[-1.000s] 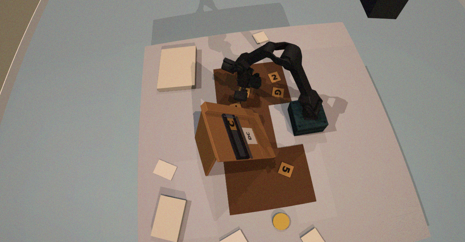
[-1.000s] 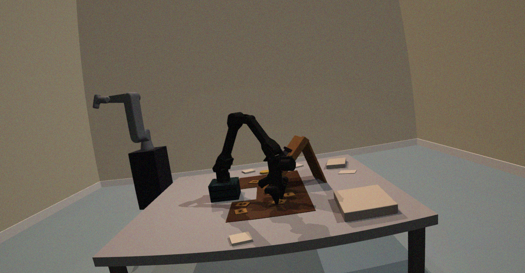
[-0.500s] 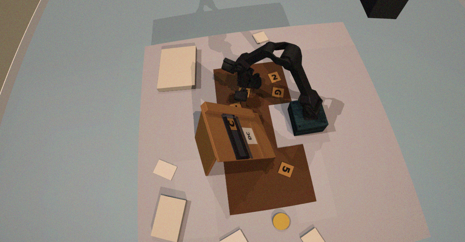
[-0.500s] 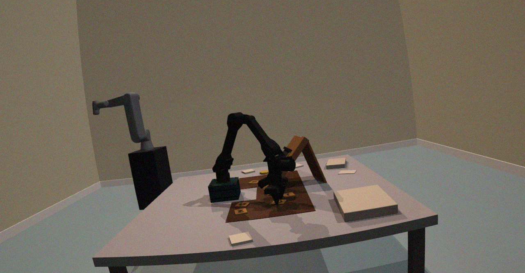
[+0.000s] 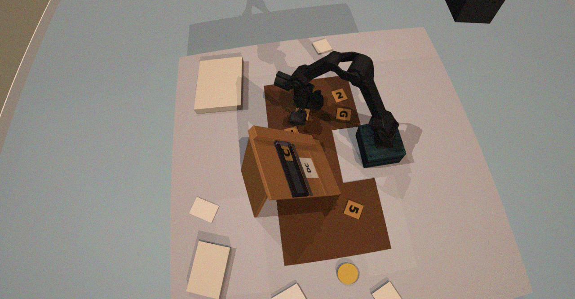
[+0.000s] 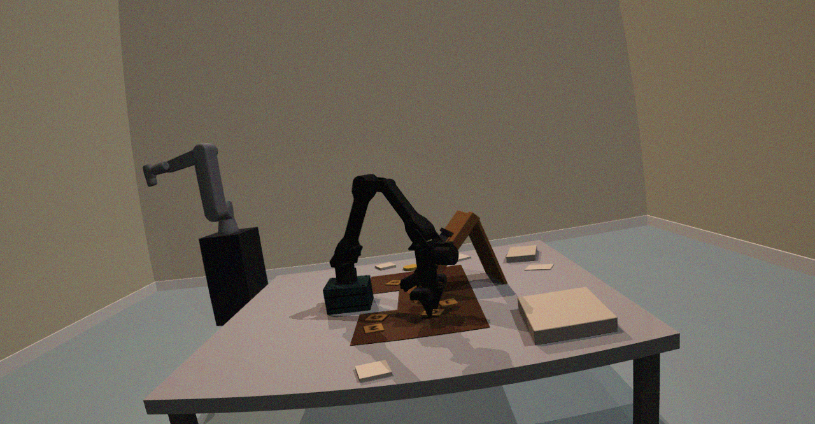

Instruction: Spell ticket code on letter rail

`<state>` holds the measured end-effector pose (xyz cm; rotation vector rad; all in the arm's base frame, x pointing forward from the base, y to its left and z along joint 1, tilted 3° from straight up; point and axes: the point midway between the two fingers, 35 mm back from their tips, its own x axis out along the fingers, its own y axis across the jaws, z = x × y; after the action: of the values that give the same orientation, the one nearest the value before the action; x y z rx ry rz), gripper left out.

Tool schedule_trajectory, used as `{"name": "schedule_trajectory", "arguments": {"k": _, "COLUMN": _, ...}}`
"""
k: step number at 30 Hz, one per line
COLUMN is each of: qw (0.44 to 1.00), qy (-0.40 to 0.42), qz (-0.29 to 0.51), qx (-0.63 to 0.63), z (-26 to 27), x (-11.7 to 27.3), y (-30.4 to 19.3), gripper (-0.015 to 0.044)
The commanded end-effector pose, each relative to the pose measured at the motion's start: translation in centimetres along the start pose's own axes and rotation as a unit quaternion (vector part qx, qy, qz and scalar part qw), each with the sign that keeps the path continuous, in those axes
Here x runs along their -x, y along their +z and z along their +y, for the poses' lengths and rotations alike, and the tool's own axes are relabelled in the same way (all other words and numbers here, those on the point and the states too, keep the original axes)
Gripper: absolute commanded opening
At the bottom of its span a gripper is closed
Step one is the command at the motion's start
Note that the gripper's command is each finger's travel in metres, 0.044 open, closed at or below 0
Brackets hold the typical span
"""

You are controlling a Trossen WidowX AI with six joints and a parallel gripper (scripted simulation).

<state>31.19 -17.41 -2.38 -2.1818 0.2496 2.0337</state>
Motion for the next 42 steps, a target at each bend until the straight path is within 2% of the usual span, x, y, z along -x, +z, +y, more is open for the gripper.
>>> {"name": "schedule_trajectory", "arguments": {"k": 1, "qw": 1.000, "qy": 0.001, "qz": 0.001, "qx": -0.001, "z": 0.0, "x": 0.3, "y": 0.0, "gripper": 0.0000}}
{"name": "schedule_trajectory", "arguments": {"k": 42, "qw": 1.000, "qy": 0.001, "qz": 0.001, "qx": -0.001, "z": -0.2, "x": 2.0, "y": 0.3, "gripper": 0.0000}}
